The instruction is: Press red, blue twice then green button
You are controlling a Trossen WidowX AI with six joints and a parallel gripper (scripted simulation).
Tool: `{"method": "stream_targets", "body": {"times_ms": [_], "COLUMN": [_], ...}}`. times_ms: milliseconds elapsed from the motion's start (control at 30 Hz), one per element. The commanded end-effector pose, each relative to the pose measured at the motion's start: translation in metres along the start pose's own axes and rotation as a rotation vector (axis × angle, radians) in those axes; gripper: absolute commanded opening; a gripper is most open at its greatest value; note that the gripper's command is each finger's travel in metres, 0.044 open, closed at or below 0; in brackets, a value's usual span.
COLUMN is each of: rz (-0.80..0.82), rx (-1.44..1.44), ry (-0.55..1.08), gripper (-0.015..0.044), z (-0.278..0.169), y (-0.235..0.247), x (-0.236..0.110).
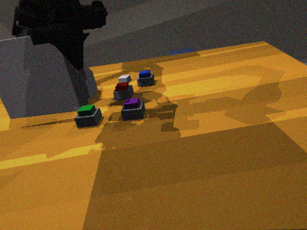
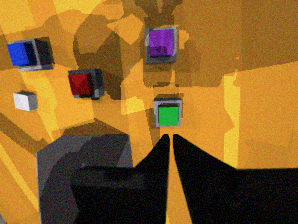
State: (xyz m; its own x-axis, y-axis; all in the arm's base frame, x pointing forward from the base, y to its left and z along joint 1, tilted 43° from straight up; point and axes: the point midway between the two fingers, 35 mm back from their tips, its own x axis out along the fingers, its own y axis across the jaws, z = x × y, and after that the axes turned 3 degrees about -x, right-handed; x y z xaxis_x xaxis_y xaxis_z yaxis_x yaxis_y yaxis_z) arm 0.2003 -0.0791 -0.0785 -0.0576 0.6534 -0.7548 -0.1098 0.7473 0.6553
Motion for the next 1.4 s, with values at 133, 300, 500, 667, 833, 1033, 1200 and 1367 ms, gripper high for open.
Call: {"method": "stream_targets", "body": {"times_ms": [133, 300, 500, 667, 833, 1033, 1200, 1367], "rz": [0.012, 0.015, 0.015, 0.015, 0.016, 0.016, 0.017, 0.017], "rx": [-0.028, -0.029, -0.029, -0.028, -0.029, -0.029, -0.029, -0.029], "ry": [-0.001, -0.002, -0.002, -0.002, -0.002, -0.002, -0.002, -0.002], "gripper": [0.002, 0.002, 0.002, 0.002, 0.002, 0.002, 0.002, 0.002], "z": [-0.012, -0.013, -0.013, -0.012, -0.012, -0.013, -0.013, -0.013], "y": [-0.009, -0.007, -0.007, -0.007, -0.007, -0.006, -0.006, -0.006], "x": [0.019, 0.067, 0.069, 0.078, 0.086, 0.096, 0.1, 0.1]}}
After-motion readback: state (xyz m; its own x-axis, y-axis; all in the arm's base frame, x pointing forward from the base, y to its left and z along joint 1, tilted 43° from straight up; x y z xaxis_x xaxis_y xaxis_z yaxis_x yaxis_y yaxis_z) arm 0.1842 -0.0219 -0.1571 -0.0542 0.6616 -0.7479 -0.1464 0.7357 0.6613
